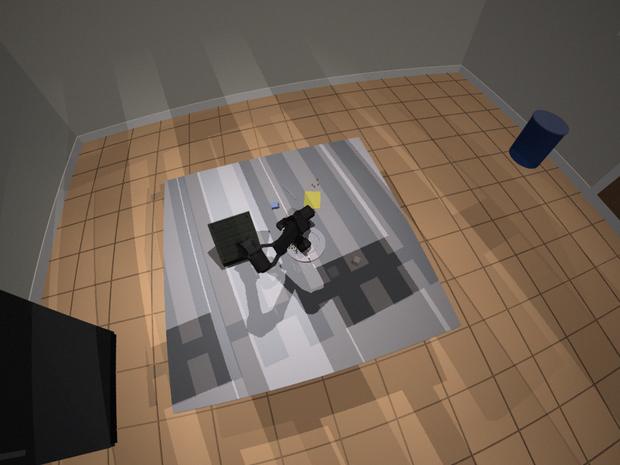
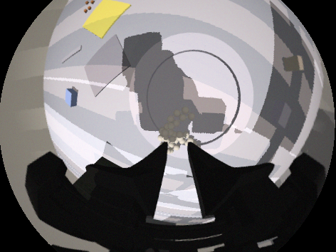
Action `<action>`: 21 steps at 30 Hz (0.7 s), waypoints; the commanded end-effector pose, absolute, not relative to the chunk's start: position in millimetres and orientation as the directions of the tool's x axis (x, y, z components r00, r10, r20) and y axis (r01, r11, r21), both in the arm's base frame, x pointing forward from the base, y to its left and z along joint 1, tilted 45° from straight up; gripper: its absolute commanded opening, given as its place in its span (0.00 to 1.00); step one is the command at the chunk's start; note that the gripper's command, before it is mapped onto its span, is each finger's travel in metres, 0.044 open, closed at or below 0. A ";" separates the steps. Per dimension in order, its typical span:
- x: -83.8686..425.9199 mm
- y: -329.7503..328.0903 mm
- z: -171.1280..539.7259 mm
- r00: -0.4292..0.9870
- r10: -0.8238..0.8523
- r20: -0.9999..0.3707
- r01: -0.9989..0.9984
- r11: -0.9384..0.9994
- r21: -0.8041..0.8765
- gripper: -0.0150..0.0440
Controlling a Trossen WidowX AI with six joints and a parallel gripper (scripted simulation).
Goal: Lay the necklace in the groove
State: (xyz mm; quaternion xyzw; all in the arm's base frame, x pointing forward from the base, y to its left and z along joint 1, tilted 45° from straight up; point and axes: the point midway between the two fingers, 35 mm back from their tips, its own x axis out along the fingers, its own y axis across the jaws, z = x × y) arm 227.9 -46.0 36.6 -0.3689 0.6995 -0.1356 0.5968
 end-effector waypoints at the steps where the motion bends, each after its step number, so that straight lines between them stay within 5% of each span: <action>1: 221.6 -60.5 65.9 0.010 -0.700 -0.714 -0.910 0.289 -0.297 0.46; 6: 219.4 -64.0 71.6 0.012 -0.705 -0.709 -0.984 0.120 -0.135 0.46; 21: 219.3 -64.2 71.8 0.012 -0.705 -0.709 -0.985 0.113 -0.128 0.46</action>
